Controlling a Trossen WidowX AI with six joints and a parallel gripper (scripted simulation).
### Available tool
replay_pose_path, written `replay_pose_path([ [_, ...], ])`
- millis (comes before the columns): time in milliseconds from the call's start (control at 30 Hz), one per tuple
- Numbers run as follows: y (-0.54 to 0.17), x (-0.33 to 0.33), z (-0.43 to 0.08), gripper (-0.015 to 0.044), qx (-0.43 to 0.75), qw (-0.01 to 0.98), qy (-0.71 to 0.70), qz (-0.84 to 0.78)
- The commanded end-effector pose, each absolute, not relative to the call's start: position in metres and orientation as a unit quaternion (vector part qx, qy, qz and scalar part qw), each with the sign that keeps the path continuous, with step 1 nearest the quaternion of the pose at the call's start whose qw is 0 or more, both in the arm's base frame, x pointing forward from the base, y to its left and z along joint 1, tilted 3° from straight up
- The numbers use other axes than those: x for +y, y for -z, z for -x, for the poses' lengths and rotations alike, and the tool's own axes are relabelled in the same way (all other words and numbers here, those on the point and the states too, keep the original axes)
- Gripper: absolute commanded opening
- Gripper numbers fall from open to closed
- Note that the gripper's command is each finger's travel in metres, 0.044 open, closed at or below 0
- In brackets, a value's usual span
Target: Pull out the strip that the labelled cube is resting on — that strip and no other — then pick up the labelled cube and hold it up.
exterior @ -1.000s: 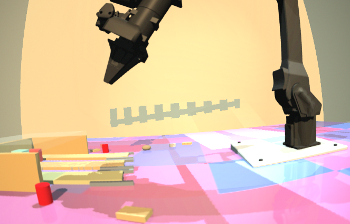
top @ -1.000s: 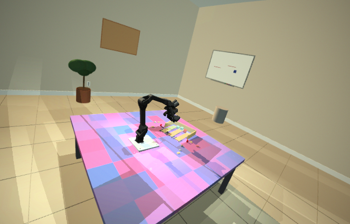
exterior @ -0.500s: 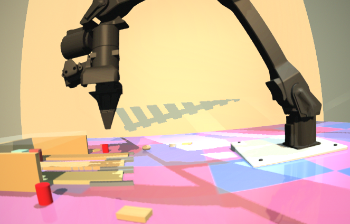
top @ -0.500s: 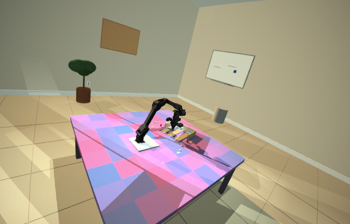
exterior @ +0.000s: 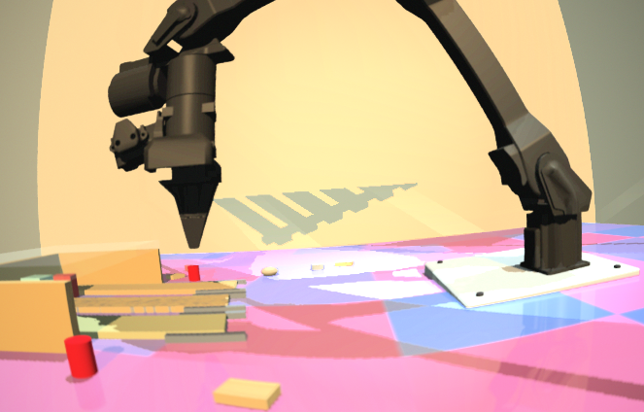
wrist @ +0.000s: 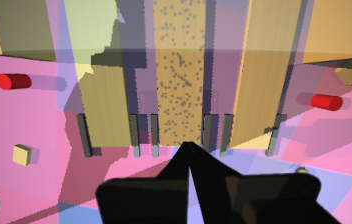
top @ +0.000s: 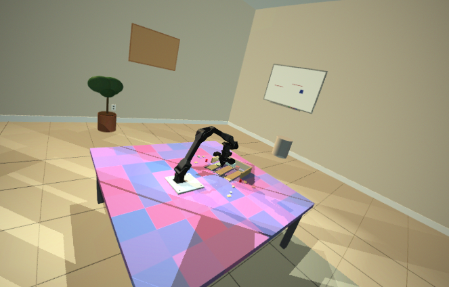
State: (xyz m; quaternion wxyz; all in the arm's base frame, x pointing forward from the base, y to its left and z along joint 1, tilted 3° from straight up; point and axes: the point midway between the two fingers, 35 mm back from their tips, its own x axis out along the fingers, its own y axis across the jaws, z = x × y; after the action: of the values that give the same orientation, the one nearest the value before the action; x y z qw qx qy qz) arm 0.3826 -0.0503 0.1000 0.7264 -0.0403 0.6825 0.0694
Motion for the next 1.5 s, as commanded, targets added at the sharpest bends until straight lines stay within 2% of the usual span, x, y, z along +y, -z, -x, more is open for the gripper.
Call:
replay_pose_path([
  [0, -0.090, -0.050, -0.382, 0.0000, 0.686, 0.723, -0.070, 0.041],
  [900, -0.047, -0.044, -0.382, 0.0000, 0.686, 0.723, -0.070, 0.041],
  [1467, -0.045, -0.044, -0.382, 0.0000, 0.686, 0.723, -0.070, 0.041],
])
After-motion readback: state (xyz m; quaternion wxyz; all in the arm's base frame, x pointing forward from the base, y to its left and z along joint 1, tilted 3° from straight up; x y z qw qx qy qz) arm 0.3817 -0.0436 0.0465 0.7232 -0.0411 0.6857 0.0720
